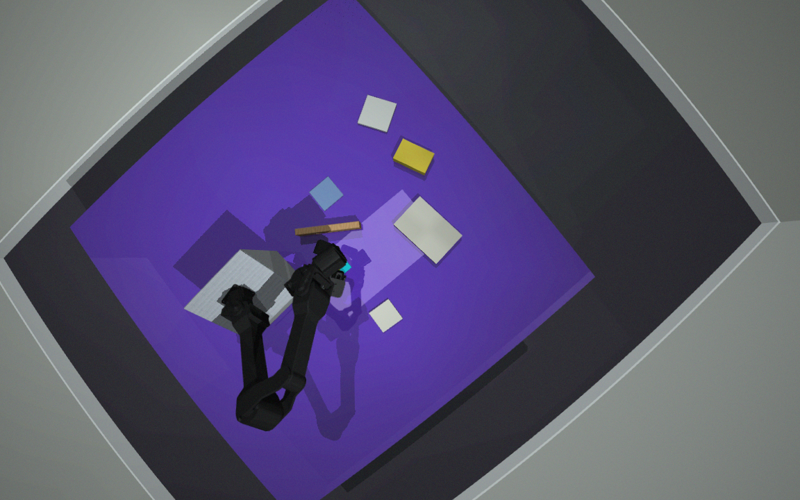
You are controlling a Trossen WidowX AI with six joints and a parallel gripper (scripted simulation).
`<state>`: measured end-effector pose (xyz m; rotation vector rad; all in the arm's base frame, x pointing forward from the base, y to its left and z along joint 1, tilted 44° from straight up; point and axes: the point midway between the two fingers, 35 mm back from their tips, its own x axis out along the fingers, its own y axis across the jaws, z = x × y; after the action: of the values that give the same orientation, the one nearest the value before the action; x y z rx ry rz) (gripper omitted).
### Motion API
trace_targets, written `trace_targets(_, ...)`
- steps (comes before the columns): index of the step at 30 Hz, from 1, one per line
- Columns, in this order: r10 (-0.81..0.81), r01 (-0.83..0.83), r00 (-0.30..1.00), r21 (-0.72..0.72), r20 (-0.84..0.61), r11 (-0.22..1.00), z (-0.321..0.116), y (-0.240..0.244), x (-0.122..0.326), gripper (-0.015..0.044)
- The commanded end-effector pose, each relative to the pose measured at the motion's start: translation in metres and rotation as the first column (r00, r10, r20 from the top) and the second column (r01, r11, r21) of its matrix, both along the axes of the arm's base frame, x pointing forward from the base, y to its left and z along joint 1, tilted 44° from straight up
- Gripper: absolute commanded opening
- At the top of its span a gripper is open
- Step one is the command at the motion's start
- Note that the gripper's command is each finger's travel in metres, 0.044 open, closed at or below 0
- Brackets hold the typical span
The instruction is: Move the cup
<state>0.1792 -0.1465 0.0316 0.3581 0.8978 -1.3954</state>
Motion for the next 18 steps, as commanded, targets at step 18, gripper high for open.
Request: trace_targets(18,0.000,0.000,1.000,0.003,-0.006,1.000,-0.016,-0.015,-0.004,0.0000)
